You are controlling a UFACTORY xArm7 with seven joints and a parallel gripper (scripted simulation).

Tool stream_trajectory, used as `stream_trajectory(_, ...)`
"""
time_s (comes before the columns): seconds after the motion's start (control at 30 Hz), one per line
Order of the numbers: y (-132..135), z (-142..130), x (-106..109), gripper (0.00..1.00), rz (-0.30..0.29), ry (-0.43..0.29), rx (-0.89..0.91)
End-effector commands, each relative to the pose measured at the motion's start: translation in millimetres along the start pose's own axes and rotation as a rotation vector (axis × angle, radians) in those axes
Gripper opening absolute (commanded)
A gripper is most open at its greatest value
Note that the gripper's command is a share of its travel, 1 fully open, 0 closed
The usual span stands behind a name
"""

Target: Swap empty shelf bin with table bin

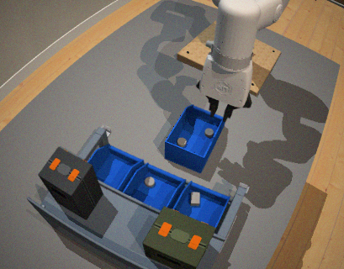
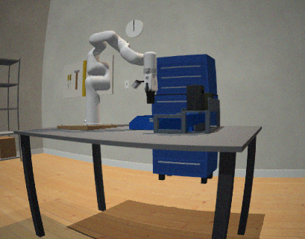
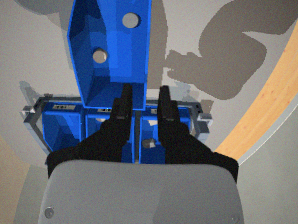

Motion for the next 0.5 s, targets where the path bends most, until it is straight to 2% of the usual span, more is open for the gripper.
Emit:
stream_trajectory(0.0, 0.2, -1.0, 2.3, 0.26, 0.0, -0.004, 0.0)
stream_trajectory(0.2, 0.2, -1.0, 2.7, 0.26, 0.0, -0.004, 0.0)
stream_trajectory(0.23, 0.2, -1.0, 2.7, 0.0, 0.0, -0.004, 0.0)
stream_trajectory(0.47, 0.2, -1.0, 2.7, 0.0, 0.0, -0.004, 0.0)
Point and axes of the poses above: the point where the finger pads meet when closed, its own x axis back along the fingers, its own y axis across the jaws, z = x × y, the point moved 9 cm from there along x, back along the fingers, and after that the axes turned 8 degrees about -x, right-handed, at the moved point
